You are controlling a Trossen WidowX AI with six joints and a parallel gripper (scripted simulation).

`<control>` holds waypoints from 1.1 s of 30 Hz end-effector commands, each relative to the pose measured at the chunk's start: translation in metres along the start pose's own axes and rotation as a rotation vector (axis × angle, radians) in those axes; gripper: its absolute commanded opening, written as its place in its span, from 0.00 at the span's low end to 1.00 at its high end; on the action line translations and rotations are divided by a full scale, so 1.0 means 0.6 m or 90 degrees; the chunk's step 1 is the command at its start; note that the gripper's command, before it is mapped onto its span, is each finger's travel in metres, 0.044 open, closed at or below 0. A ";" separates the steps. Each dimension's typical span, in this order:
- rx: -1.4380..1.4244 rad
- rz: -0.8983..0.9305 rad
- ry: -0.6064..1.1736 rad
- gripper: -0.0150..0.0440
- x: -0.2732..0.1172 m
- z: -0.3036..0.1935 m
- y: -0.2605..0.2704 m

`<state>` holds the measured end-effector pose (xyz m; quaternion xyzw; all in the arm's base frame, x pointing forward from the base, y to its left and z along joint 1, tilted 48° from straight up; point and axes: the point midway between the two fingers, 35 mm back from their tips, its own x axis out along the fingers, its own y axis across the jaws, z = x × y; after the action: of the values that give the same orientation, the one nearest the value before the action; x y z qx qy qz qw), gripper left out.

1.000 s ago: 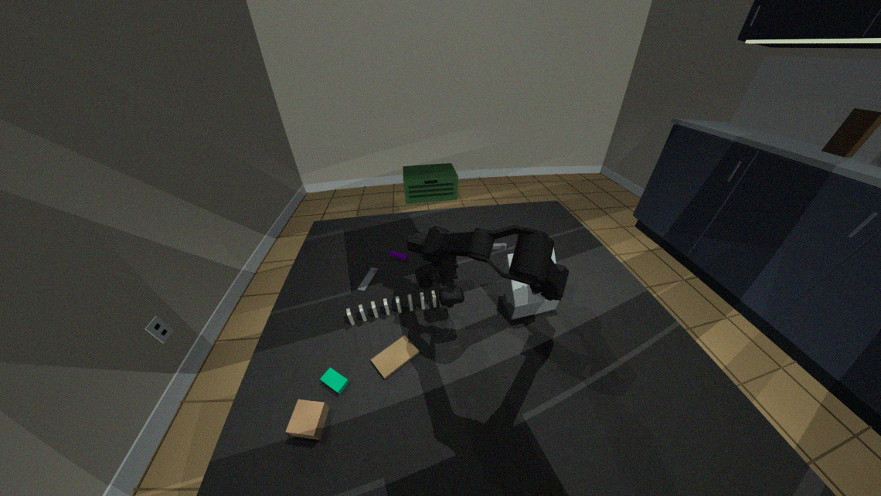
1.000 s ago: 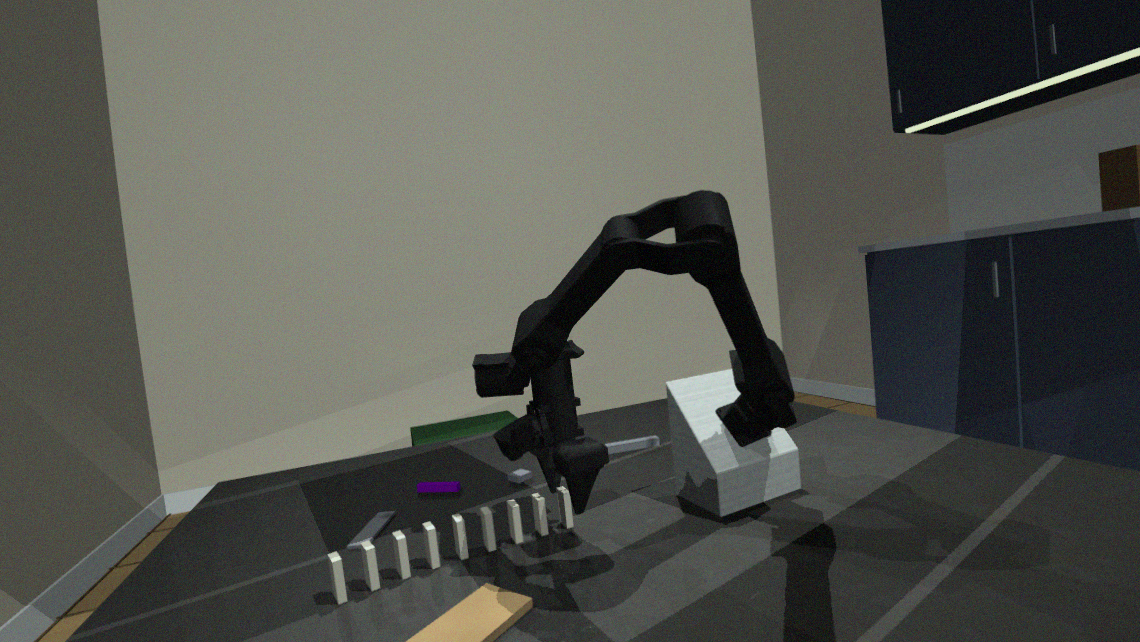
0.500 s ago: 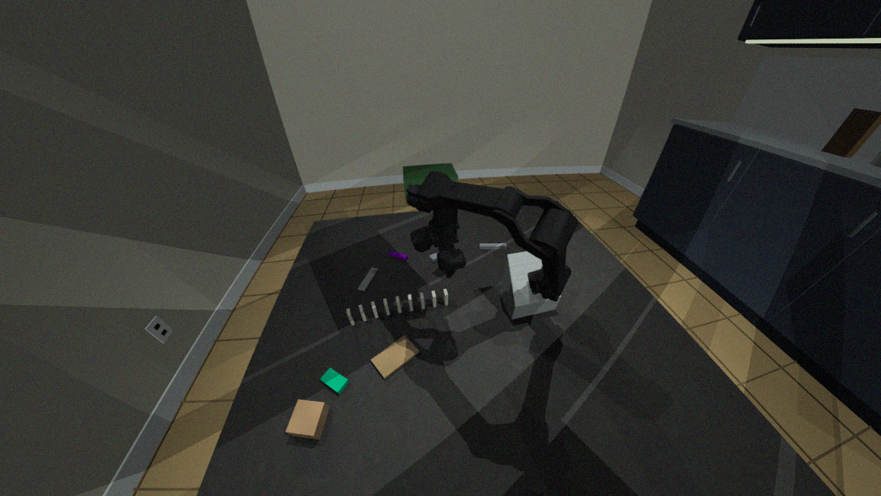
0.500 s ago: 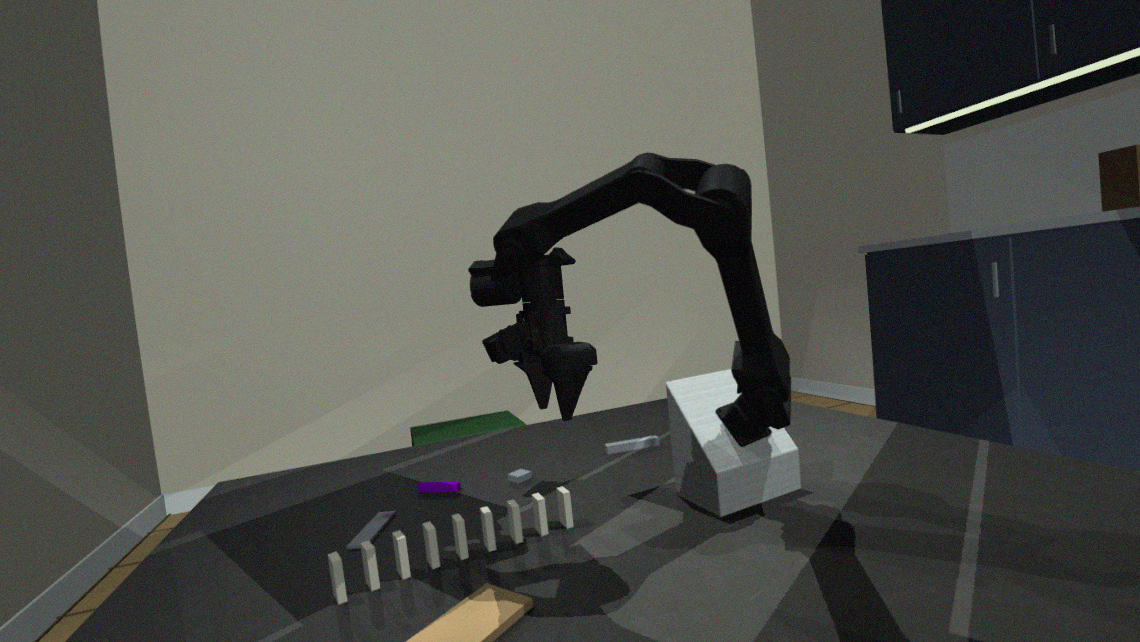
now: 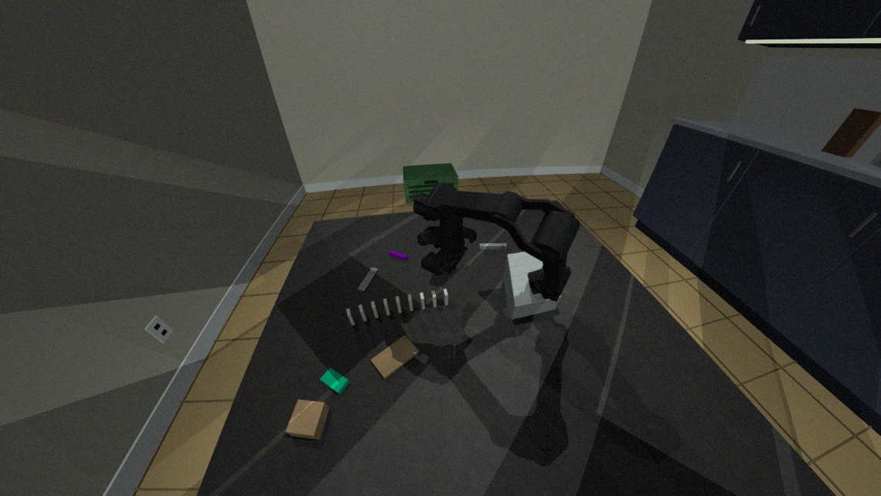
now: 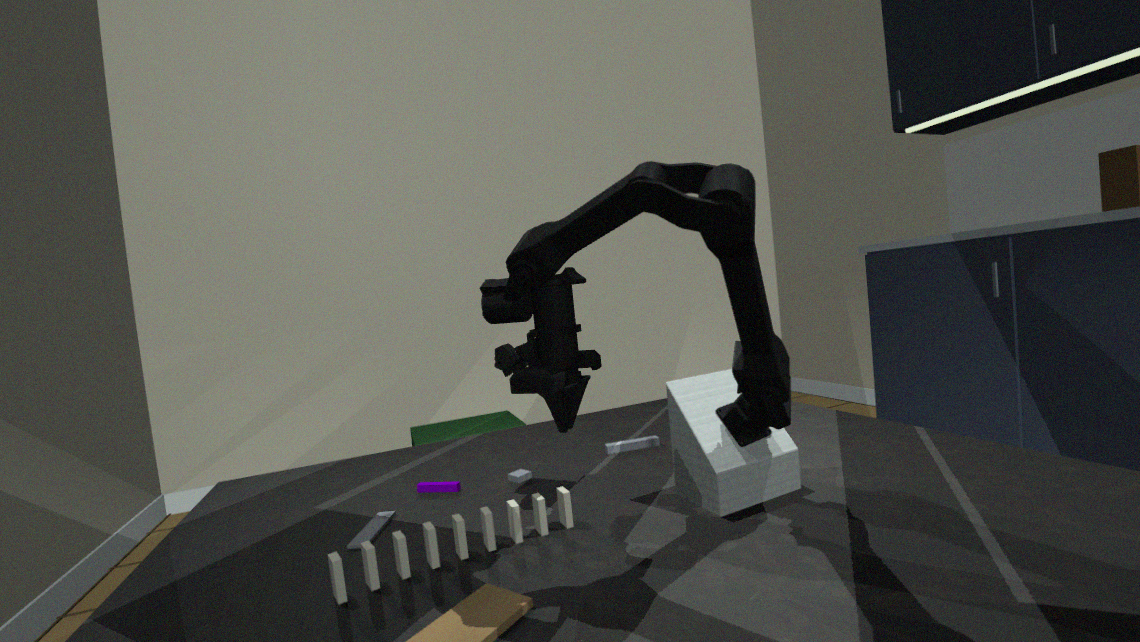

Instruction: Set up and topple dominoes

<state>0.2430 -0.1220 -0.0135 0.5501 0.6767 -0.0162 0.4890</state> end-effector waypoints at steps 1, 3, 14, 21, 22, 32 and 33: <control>0.457 0.002 0.006 0.25 0.051 -0.026 -0.021; 0.495 0.002 0.006 0.25 0.055 -0.028 -0.023; 0.495 0.002 0.006 0.25 0.055 -0.028 -0.023; 0.495 0.002 0.006 0.25 0.055 -0.028 -0.023; 0.495 0.002 0.006 0.25 0.055 -0.028 -0.023; 0.495 0.002 0.006 0.25 0.055 -0.028 -0.023; 0.495 0.002 0.006 0.25 0.055 -0.028 -0.023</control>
<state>0.2240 -0.0943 -0.0340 0.6940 0.6229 -0.2678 0.2423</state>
